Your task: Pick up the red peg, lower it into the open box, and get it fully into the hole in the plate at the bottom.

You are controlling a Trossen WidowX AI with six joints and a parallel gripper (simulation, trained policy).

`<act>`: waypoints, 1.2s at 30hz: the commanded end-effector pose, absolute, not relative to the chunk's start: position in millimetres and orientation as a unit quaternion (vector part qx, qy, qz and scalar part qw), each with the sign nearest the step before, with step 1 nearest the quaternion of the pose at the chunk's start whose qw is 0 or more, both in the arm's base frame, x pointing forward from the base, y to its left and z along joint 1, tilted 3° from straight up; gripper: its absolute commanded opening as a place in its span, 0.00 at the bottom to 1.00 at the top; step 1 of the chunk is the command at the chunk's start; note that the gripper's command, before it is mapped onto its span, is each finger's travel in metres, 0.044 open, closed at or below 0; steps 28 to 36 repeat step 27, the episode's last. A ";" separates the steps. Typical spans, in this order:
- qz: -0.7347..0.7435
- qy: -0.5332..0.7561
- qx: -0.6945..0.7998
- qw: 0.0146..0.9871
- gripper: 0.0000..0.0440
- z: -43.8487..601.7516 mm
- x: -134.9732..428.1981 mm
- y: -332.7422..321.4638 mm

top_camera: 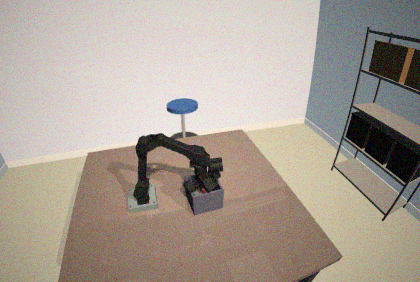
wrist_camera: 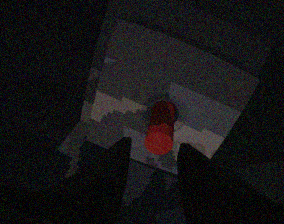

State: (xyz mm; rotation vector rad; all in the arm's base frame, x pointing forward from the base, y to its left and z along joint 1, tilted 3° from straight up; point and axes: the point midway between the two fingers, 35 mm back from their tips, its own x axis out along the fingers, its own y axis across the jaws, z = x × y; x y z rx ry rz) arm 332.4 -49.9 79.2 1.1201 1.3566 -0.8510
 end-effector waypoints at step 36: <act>-0.256 0.570 0.568 0.536 0.50 139.9 362.3 -57.9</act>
